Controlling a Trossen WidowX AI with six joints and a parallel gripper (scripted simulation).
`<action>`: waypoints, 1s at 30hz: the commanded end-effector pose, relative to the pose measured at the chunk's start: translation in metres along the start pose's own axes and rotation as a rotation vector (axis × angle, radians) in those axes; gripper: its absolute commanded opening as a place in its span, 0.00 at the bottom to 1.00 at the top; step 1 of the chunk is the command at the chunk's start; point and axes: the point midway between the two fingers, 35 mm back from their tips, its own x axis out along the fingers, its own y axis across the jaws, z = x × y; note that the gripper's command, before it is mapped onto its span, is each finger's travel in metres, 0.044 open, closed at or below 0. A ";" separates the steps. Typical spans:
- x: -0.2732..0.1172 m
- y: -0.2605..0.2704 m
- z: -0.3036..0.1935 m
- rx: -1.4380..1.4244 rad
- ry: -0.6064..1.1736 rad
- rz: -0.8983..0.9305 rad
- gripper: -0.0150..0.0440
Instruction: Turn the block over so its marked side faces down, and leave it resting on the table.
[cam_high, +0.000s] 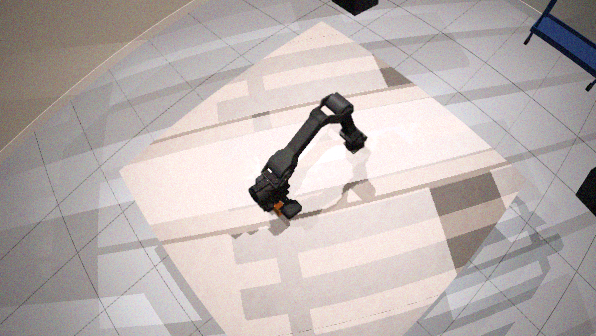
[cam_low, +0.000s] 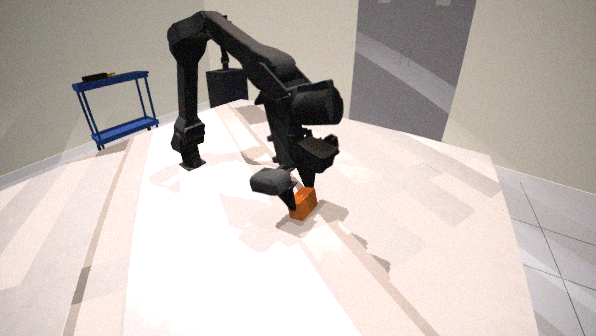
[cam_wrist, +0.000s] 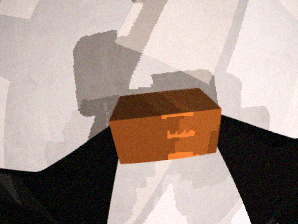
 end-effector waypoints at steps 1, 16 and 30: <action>-0.002 0.000 0.000 -0.001 -0.068 0.000 0.25; -0.002 0.000 -0.007 -0.001 -0.275 0.000 0.25; 0.012 0.000 -0.003 -0.001 -0.394 0.000 0.25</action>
